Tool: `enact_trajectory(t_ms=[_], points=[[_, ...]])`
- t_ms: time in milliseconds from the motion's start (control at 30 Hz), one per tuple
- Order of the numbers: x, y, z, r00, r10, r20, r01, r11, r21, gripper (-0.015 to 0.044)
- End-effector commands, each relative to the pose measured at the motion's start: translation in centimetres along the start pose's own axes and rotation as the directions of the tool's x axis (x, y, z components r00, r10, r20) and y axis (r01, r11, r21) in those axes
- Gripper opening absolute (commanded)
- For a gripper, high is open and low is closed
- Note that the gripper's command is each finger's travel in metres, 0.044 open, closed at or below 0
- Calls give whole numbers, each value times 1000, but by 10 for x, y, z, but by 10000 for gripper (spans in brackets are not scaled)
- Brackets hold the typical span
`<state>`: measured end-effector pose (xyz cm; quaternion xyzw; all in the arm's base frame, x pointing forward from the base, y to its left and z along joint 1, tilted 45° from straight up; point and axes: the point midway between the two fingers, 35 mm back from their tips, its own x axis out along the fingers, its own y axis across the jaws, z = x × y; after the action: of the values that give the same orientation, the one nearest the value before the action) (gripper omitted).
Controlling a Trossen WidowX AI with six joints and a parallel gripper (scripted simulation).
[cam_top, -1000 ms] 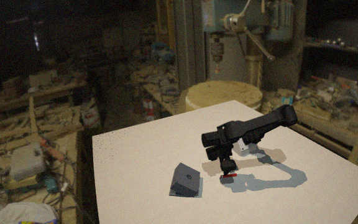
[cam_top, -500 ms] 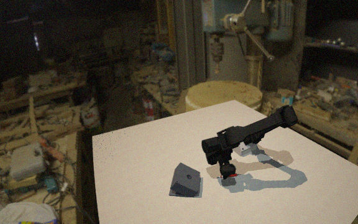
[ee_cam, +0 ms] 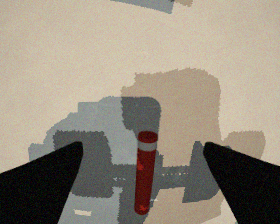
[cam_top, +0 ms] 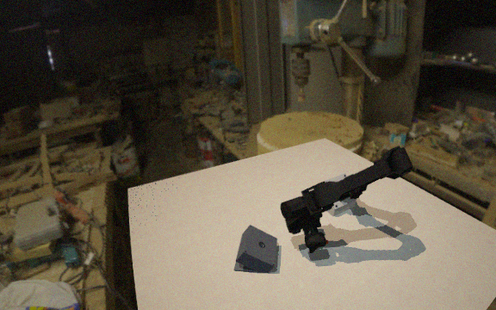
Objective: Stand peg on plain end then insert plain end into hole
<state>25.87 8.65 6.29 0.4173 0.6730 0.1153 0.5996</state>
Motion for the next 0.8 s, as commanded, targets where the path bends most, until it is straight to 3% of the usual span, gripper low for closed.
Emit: enact_trajectory(t_ms=[0,33,467,767], points=[[7,-1,-3,1000,2,-9,-2,1000,11,440],[7,-1,-3,1000,2,-9,-2,1000,11,440],[7,-1,-3,1000,2,-9,-2,1000,11,110],[7,-1,-3,1000,2,-9,-2,1000,11,110]])
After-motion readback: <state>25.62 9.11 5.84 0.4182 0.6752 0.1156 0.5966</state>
